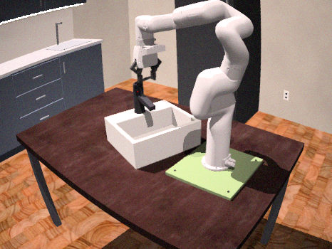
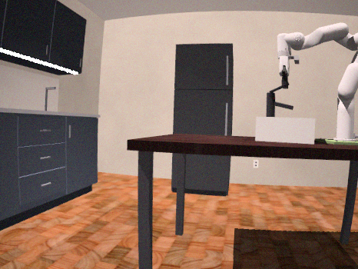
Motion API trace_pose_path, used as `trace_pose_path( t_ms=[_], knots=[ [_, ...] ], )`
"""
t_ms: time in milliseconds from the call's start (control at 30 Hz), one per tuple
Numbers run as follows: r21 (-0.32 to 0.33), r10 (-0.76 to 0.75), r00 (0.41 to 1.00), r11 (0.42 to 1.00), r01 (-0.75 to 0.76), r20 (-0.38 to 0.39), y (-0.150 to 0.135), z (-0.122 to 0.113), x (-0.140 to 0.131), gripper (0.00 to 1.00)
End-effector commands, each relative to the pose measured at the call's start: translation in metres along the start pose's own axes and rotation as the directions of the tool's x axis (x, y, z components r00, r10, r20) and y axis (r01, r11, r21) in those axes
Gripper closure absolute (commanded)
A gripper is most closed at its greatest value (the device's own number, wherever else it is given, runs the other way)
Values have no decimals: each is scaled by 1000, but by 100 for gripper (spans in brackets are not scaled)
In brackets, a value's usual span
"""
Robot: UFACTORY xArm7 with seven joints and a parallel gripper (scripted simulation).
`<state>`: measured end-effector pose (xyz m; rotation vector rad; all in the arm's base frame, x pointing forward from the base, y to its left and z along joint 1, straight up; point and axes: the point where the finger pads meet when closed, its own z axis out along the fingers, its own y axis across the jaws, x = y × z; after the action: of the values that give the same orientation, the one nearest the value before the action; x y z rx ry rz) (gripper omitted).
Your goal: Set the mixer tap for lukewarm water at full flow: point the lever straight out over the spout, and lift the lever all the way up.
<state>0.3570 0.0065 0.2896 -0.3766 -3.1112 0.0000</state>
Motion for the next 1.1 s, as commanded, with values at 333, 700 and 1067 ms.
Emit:
trace_pose_path(
  t_ms=[333,700,1067],
  knots=[
    [-1,0,1000,1000,0,4,0,-29,-1,34],
    [-1,0,1000,1000,0,4,0,-57,-1,34],
    [-1,0,1000,1000,0,4,0,-66,-1,34]
  ],
)
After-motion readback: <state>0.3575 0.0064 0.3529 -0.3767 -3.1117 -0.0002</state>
